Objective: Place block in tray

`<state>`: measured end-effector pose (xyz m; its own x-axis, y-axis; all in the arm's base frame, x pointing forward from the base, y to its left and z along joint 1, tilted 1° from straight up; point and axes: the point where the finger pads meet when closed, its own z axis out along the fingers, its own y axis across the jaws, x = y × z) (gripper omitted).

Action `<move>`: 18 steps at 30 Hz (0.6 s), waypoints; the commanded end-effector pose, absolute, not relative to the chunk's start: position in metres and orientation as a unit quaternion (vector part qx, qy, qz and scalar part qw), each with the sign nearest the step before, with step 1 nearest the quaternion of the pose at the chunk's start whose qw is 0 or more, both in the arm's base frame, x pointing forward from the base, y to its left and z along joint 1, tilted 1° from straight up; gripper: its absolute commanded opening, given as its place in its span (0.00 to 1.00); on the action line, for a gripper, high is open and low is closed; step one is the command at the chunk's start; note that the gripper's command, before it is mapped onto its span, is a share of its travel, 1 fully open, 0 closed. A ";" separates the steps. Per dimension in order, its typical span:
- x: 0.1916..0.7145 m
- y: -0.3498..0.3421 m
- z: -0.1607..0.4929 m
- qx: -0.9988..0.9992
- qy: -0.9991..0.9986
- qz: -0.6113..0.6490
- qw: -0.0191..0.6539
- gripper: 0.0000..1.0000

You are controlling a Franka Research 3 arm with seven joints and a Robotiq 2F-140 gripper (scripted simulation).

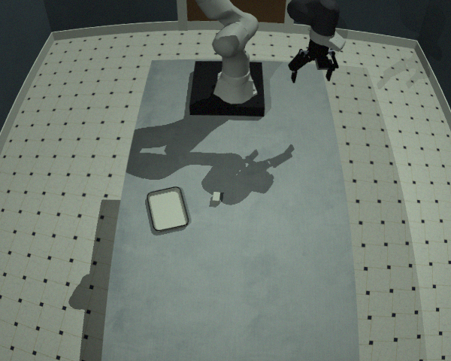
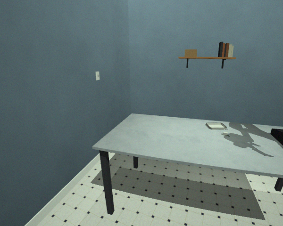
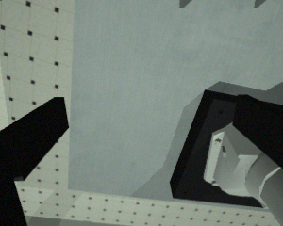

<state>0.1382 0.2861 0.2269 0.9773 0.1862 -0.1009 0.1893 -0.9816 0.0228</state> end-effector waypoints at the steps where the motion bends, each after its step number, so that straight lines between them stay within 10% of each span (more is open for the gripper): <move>1: 0.138 0.286 0.227 0.994 0.094 -0.049 0.016 1.00; 17: 0.138 0.286 0.227 0.994 0.094 -0.049 0.016 1.00; 18: 0.138 0.286 0.227 0.994 0.094 -0.049 0.016 0.42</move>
